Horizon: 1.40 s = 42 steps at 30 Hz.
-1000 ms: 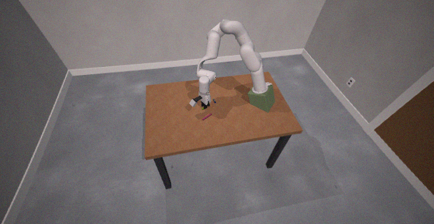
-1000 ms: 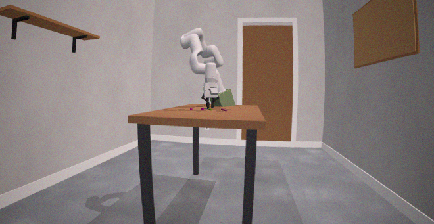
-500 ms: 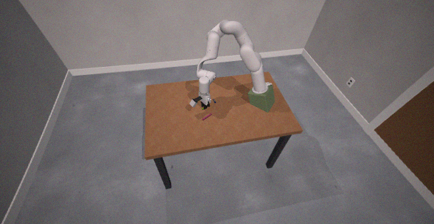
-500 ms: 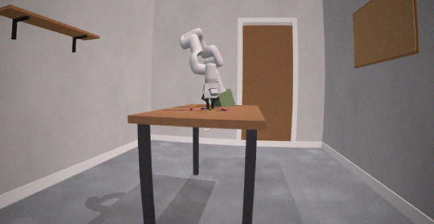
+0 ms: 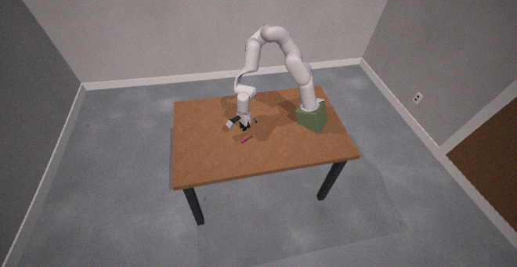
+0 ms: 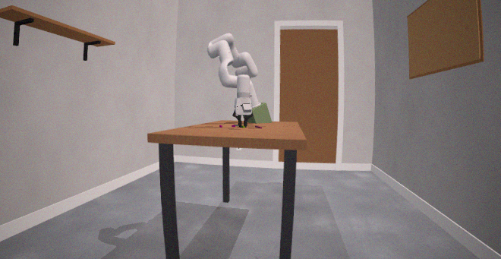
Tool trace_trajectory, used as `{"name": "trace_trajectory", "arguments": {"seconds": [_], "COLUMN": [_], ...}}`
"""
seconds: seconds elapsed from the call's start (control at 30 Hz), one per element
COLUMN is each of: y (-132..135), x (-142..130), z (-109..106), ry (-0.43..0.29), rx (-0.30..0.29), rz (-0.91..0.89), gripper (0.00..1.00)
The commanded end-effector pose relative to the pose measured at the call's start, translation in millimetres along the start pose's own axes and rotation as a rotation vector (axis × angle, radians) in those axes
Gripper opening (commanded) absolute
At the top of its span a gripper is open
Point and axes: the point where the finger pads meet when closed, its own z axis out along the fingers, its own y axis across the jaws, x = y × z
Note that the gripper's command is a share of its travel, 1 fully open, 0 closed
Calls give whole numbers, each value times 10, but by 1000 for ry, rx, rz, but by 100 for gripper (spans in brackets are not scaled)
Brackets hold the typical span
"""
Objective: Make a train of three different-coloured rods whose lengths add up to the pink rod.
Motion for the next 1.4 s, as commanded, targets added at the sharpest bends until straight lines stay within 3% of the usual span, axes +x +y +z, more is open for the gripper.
{"name": "trace_trajectory", "arguments": {"seconds": [0.0, 1.17, 1.2, 1.37], "y": [3, 3, 3, 3], "x": [14, 14, 14, 14], "z": [0, 0, 0, 0], "ry": [3, 3, 3, 3], "rx": [-1, -1, -1, -1], "rz": [0, 0, 0, 0], "gripper": [24, 24, 4, 4]}}
